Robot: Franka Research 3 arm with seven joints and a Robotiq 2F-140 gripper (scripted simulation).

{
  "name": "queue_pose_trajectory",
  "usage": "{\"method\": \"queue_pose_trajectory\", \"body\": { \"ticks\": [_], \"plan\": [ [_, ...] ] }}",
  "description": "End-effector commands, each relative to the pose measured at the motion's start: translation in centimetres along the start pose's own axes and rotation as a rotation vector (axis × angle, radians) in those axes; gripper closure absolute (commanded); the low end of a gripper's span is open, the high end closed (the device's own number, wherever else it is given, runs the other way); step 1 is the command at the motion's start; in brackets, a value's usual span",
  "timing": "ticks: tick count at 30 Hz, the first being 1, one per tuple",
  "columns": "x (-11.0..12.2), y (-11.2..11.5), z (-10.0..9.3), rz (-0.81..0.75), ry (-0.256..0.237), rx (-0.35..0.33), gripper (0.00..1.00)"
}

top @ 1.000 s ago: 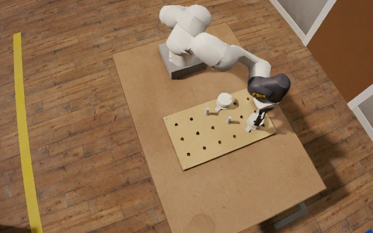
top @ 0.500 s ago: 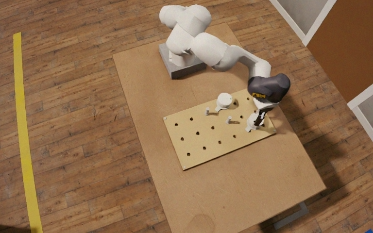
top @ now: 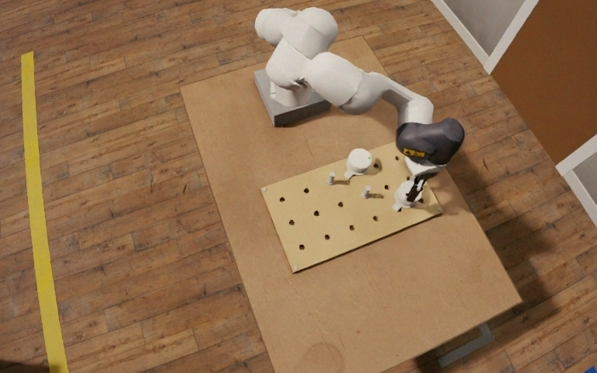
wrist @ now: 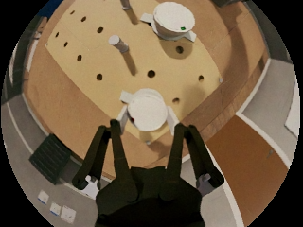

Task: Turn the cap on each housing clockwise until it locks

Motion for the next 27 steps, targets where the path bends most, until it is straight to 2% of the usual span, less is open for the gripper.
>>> {"method": "queue_pose_trajectory", "body": {
  "ticks": [1,27],
  "plan": [
    [-0.29,-0.27,0.07,0.001,-0.002,0.003,0.9],
    [-1.22,-1.08,0.07,0.001,-0.002,0.003,0.9]
  ]
}}
Point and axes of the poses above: the point where the finger pads meet when closed, its own z axis out along the fingers, its own x axis across the jaws, y = z × x, the point moved 4 cm from there along -z, back along the fingers, and after that the axes turned 4 degrees about z, right-handed, at the moved point
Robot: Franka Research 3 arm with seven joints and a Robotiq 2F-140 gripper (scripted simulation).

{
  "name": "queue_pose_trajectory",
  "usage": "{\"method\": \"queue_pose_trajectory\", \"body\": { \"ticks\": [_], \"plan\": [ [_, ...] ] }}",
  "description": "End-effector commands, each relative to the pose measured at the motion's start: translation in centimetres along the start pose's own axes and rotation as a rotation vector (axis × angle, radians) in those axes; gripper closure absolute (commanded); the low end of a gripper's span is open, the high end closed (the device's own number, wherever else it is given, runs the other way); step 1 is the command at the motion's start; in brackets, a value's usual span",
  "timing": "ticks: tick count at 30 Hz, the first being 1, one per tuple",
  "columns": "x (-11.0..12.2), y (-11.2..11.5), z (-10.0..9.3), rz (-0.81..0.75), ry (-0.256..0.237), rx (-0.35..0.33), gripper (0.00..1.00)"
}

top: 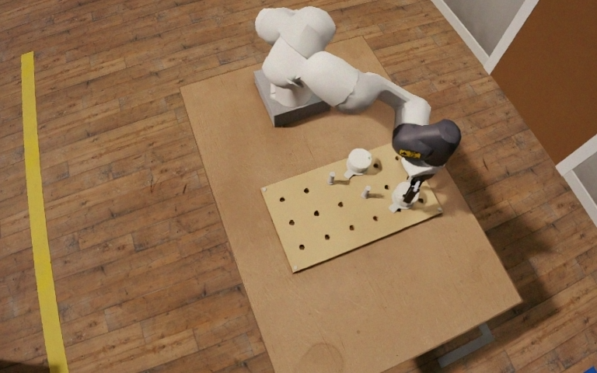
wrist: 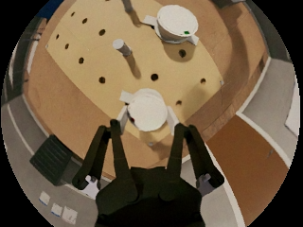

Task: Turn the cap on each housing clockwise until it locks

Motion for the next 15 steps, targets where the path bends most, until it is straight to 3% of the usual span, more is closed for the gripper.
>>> {"method": "queue_pose_trajectory", "body": {
  "ticks": [1,15],
  "plan": [
    [-0.36,-0.33,0.07,-0.007,-0.003,0.002,0.9],
    [-1.22,-1.07,0.07,-0.007,-0.003,0.002,0.9]
  ]
}}
Point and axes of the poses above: the point where the finger pads meet when closed, its own z axis out along the fingers, its own x axis across the jaws, y = z × x, the point moved 4 cm from there along -z, back along the fingers, and after that the axes turned 4 degrees about z, right-handed, at the moved point
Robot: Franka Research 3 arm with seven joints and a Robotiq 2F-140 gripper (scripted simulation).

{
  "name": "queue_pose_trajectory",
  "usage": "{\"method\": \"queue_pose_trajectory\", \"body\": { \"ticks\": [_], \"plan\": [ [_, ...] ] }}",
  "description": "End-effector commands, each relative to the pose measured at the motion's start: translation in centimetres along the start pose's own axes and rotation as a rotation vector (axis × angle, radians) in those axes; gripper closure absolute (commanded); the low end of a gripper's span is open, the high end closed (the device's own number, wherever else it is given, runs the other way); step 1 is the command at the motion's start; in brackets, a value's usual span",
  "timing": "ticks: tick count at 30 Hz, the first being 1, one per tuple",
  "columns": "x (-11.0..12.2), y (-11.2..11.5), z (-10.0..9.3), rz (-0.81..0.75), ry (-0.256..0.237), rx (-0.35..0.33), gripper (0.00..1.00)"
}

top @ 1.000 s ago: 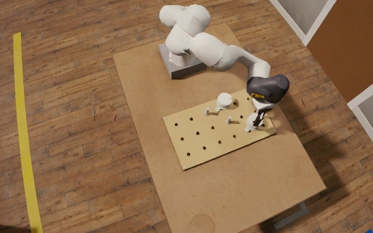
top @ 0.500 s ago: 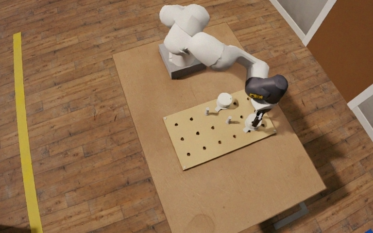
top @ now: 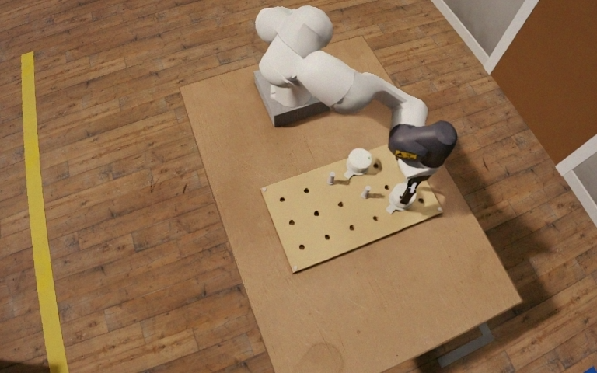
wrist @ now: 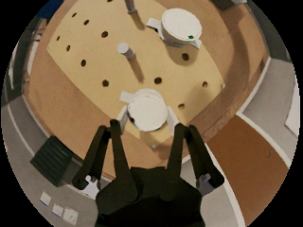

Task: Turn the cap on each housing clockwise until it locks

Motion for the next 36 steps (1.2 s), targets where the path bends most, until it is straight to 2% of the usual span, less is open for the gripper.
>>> {"method": "queue_pose_trajectory", "body": {
  "ticks": [1,36],
  "plan": [
    [-0.3,-0.3,0.1,-0.01,-0.003,0.001,0.9],
    [-4.1,-3.5,0.0,-0.01,-0.003,0.001,0.9]
  ]
}}
Point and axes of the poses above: the point where the finger pads meet when closed, its own z axis out along the fingers, its own x axis across the jaws, y = z × x, the point moved 4 cm from there along -z, back along the fingers, and after that the axes turned 4 degrees about z, right-handed, at the moved point
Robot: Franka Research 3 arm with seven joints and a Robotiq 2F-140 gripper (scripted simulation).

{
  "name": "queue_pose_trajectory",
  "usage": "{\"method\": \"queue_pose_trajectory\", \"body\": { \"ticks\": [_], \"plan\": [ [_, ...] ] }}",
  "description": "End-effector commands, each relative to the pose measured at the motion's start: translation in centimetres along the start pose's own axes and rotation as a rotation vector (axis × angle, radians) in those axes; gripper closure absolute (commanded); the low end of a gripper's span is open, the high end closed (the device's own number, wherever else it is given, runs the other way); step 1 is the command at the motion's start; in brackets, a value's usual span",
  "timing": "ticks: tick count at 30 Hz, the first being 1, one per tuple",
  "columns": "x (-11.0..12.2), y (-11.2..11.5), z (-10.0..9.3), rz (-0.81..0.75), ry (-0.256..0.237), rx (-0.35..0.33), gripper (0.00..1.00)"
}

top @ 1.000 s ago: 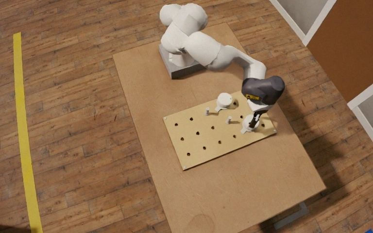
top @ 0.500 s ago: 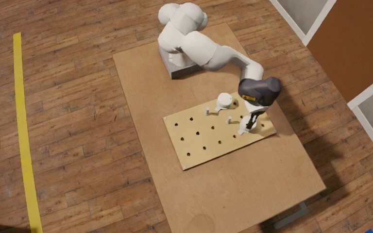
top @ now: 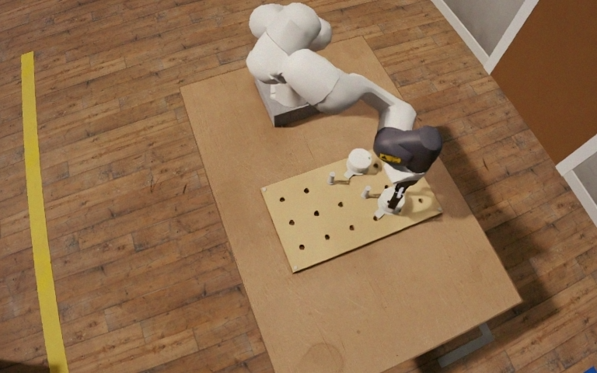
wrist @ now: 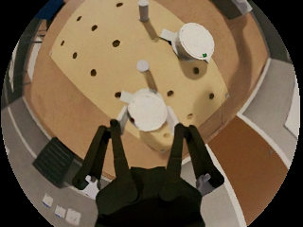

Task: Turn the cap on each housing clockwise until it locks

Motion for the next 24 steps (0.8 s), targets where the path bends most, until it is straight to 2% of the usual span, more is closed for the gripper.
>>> {"method": "queue_pose_trajectory", "body": {
  "ticks": [1,24],
  "plan": [
    [-0.6,-0.6,0.1,-0.017,-0.003,0.002,0.9],
    [-3.9,-3.4,0.1,-0.017,-0.003,0.002,0.9]
  ]
}}
Point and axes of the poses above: the point where the finger pads meet when closed, its own z axis out along the fingers, its own x axis across the jaws, y = z × x, the point moved 4 cm from there along -z, back along the fingers, and after that the axes turned 4 degrees about z, right-handed, at the moved point
